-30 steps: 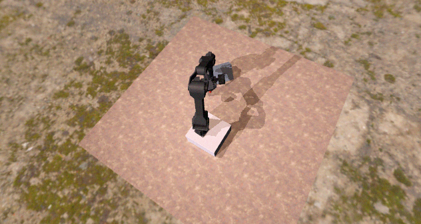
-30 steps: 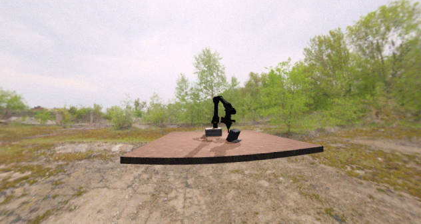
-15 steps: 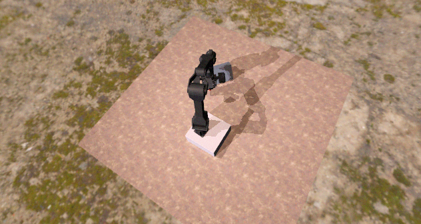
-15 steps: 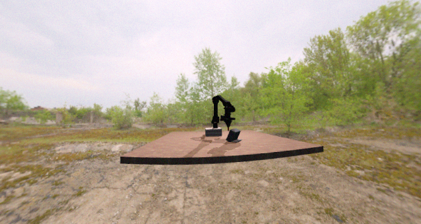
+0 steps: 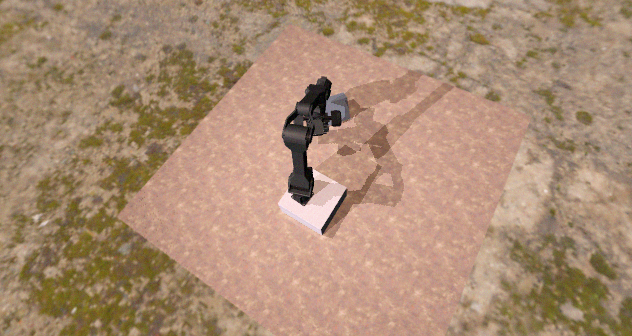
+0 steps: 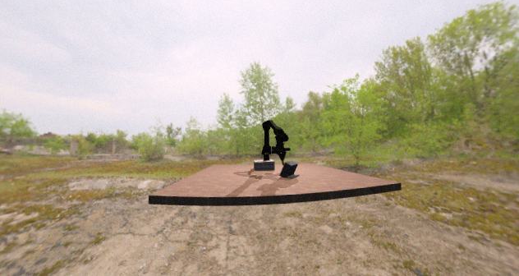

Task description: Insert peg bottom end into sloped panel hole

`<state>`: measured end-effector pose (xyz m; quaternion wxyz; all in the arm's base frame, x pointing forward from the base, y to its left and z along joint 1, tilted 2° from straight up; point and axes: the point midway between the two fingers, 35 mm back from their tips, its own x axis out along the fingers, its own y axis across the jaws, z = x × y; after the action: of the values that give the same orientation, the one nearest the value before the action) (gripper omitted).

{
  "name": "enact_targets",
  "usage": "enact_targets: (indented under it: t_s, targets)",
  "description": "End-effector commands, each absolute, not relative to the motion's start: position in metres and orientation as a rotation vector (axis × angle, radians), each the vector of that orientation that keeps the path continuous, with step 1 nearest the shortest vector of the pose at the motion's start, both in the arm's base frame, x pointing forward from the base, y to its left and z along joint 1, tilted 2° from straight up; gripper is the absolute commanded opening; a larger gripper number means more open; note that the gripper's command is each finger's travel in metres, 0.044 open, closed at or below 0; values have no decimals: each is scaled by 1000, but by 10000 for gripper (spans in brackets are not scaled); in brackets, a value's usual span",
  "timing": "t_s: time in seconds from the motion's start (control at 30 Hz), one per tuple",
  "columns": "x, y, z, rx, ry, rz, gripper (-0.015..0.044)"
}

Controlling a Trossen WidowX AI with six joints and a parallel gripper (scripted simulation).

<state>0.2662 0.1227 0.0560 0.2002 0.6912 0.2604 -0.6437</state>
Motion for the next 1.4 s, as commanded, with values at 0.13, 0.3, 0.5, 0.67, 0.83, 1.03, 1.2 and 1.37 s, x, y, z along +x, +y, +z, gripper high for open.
enact_targets:
  t_s: [0.13,0.3,0.5,0.67,0.83,1.03,1.2,1.37]
  targets:
    - [270,120,51,1970,781,-1796,0]
    - [273,118,49,1999,808,-1791,0]
    - [276,116,46,2034,841,-1782,0]
    - [279,114,44,2064,868,-1772,0]
    - [282,111,42,2094,894,-1760,0]
    - [286,108,40,2131,925,-1742,0]
    - [289,106,39,2162,951,-1725,0]
    - [291,103,38,2193,976,-1706,0]
